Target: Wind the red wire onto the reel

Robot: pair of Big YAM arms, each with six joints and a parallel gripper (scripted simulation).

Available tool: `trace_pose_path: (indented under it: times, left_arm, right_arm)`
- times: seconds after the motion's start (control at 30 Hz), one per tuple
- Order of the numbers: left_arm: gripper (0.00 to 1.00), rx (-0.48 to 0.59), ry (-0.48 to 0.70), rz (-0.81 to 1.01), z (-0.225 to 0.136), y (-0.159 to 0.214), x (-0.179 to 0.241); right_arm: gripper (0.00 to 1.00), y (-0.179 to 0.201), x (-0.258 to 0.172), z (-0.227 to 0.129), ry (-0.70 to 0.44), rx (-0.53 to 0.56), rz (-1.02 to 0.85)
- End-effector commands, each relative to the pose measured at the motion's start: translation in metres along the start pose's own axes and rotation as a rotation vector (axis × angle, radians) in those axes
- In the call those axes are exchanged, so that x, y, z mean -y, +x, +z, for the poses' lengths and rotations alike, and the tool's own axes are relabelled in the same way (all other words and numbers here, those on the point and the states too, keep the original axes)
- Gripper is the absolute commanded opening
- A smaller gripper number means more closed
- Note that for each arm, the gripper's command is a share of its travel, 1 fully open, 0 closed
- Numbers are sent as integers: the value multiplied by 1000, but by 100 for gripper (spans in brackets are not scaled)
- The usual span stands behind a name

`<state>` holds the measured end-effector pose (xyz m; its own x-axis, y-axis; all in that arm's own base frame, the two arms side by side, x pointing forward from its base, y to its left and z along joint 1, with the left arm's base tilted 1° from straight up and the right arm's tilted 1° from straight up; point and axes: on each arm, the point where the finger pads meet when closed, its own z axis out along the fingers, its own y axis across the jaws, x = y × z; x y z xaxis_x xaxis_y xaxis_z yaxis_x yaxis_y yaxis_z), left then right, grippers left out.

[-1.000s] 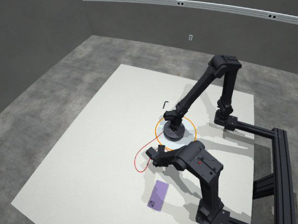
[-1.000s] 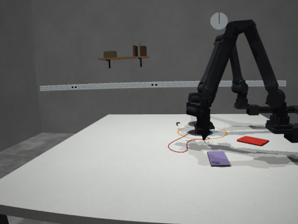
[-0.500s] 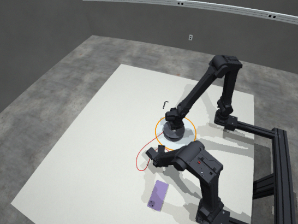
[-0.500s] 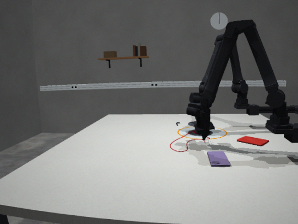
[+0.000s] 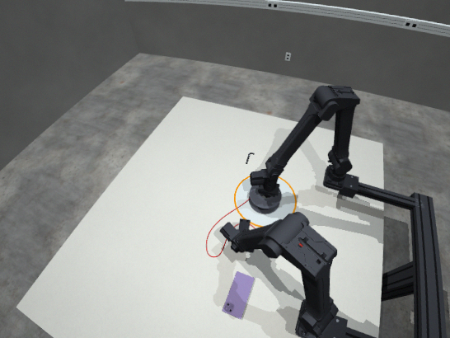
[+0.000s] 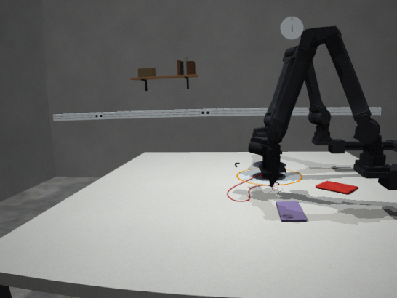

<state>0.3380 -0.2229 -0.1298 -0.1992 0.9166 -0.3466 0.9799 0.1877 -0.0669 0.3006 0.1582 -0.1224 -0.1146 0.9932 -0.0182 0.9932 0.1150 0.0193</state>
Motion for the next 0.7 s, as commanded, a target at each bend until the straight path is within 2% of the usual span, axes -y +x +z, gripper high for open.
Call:
trace_pose_path:
  times: [0.0, 0.03, 0.1, 0.2, 0.6, 0.67]
  left_arm:
    - [0, -11, 7, 10, 4, 3, -3]
    - [0, -11, 7, 10, 4, 3, -3]
    - [0, -11, 7, 10, 4, 3, -3]
    - [0, -11, 7, 11, 4, 4, -3]
    - [0, -11, 7, 11, 5, 4, -2]
    - [0, -11, 7, 11, 5, 4, -2]
  right_arm:
    - [0, 1, -5, 3, 10, 5, 11]
    - [0, 1, -5, 3, 10, 4, -57]
    - [0, 1, -5, 3, 10, 4, -57]
    - [0, 1, -5, 3, 10, 2, -420]
    - [0, 1, -5, 3, -6, 29, -1080]
    - [0, 1, -5, 3, -6, 29, -1080]
